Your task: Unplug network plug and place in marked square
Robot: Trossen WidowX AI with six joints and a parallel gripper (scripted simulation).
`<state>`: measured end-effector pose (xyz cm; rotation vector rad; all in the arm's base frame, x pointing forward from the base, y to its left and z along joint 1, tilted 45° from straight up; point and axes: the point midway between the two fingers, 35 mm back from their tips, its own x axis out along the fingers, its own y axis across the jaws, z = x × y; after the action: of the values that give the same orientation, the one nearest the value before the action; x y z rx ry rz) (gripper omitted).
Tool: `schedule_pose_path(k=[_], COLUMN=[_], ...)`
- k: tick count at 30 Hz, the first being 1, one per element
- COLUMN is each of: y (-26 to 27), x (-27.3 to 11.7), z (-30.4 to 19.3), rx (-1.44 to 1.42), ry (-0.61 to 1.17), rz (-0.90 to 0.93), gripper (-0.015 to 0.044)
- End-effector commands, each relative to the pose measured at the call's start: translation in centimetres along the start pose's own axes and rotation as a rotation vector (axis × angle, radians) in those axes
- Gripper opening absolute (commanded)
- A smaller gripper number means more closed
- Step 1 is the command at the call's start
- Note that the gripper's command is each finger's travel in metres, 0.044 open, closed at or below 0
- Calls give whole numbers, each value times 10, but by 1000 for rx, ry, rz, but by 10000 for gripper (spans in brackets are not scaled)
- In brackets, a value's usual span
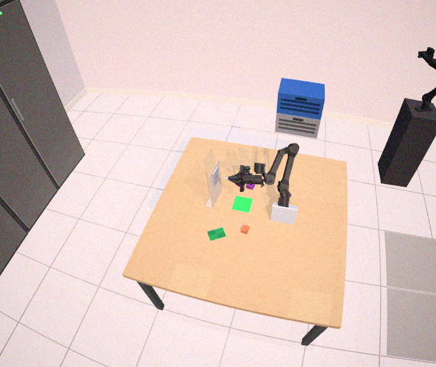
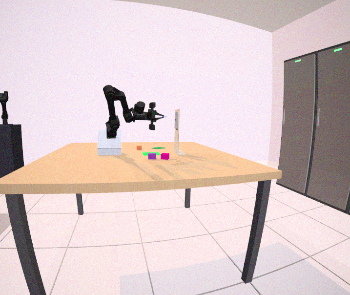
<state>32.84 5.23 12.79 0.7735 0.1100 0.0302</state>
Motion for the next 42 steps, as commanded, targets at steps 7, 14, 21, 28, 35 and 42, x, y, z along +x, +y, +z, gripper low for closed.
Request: schedule_pose_path(k=[7,14,21,28,35,42], y=[22,33,-3,-57,-104,-142], x=[-7,-13,-10,-17,-35,-62], z=[2,2,-4,-9,-9,-3], rx=[7,8,73,147,185,180], ry=[-10,-10,-16,-66,-159,-287], rz=[5,4,-175,-445,-692,-906], gripper=[0,0,0,0,0,0])
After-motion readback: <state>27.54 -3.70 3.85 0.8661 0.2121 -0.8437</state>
